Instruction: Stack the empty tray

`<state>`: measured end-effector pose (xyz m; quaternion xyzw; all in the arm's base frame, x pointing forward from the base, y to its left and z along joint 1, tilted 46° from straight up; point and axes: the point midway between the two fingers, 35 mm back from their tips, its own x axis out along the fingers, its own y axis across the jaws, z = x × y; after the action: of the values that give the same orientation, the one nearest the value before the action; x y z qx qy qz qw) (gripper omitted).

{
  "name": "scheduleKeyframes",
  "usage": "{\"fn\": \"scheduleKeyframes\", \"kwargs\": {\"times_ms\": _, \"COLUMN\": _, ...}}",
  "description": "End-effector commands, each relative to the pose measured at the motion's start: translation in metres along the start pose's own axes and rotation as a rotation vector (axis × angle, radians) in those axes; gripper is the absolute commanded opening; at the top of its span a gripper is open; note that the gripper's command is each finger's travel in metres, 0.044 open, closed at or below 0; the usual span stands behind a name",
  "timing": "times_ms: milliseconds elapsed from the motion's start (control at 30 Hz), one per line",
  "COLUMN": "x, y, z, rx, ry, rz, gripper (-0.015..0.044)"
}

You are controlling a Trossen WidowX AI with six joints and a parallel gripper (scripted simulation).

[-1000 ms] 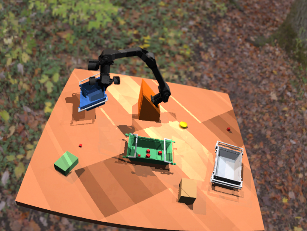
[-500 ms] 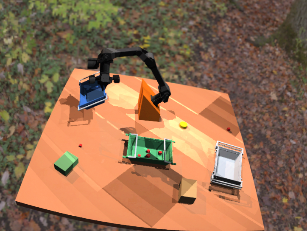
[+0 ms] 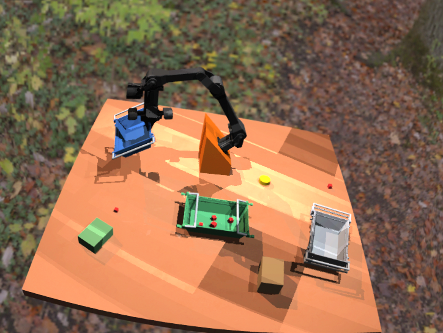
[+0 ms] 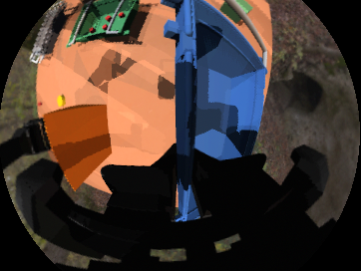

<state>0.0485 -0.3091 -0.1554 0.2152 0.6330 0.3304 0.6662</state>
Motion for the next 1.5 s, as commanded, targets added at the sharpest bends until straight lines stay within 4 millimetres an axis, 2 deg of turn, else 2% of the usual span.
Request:
{"fn": "scheduleKeyframes", "kwargs": {"times_ms": 0, "x": -0.008, "y": -0.002, "z": 0.000, "rx": -0.005, "ry": 0.005, "rz": -0.026, "gripper": 0.0000}}
{"fn": "scheduleKeyframes", "kwargs": {"times_ms": 100, "x": -0.011, "y": 0.000, "z": 0.007, "rx": -0.028, "ry": 0.007, "rz": -0.030, "gripper": 0.0000}}
{"fn": "scheduleKeyframes", "kwargs": {"times_ms": 700, "x": -0.035, "y": 0.027, "z": 0.097, "rx": -0.313, "ry": 0.021, "rz": -0.067, "gripper": 0.0000}}
{"fn": "scheduleKeyframes", "kwargs": {"times_ms": 1467, "x": -0.041, "y": 0.091, "z": 0.206, "rx": -0.694, "ry": 0.029, "rz": -0.081, "gripper": 0.0000}}
